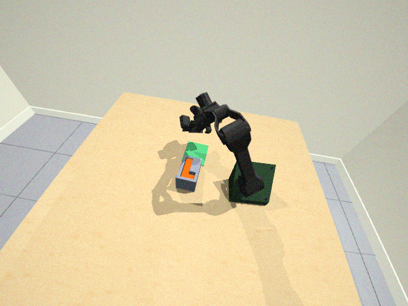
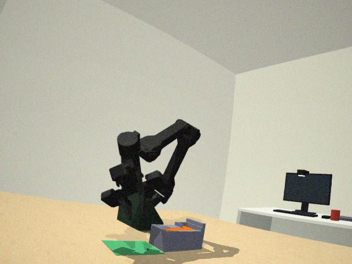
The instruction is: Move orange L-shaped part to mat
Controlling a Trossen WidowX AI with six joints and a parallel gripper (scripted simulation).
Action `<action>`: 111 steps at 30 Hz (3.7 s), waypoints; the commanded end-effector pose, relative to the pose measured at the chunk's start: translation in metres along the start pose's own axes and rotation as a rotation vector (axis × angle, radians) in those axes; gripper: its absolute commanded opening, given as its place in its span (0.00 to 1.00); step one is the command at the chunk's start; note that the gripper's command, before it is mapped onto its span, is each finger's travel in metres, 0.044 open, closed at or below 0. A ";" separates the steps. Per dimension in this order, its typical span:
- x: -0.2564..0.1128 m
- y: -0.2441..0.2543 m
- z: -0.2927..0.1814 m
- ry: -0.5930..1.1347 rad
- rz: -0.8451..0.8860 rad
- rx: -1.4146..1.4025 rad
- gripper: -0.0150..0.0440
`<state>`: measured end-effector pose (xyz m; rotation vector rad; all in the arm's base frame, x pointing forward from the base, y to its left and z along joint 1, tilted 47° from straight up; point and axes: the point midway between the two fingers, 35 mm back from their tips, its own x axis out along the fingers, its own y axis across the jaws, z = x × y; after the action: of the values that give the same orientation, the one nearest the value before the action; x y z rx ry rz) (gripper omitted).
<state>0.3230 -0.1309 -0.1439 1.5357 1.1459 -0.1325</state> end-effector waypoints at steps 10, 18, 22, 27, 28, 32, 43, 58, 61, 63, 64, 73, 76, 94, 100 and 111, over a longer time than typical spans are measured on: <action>-0.034 0.096 -0.114 0.370 -0.220 -0.610 0.56; -0.068 0.127 -0.189 0.609 -0.261 -0.888 0.56; -0.081 0.134 -0.212 0.684 -0.264 -0.963 0.56; -0.081 0.134 -0.212 0.684 -0.264 -0.963 0.56; -0.081 0.134 -0.212 0.684 -0.264 -0.963 0.56; -0.069 0.127 -0.217 0.683 -0.266 -0.964 0.56; -0.024 0.097 -0.243 0.685 -0.262 -0.963 0.56; -0.010 0.088 -0.251 0.685 -0.262 -0.963 0.56; -0.006 0.086 -0.253 0.685 -0.261 -0.963 0.56; -0.003 0.084 -0.255 0.685 -0.261 -0.963 0.56; -0.002 0.083 -0.255 0.685 -0.261 -0.963 0.56; 0.003 0.079 -0.259 0.686 -0.260 -0.963 0.56; 0.003 0.079 -0.259 0.686 -0.260 -0.963 0.56; -0.007 0.091 -0.262 0.686 -0.259 -0.964 0.56; -0.010 0.094 -0.261 0.685 -0.261 -0.963 0.56; -0.081 0.134 -0.212 0.684 -0.264 -0.963 0.56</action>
<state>0.2733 0.0251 0.0610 0.5511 1.5935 0.7188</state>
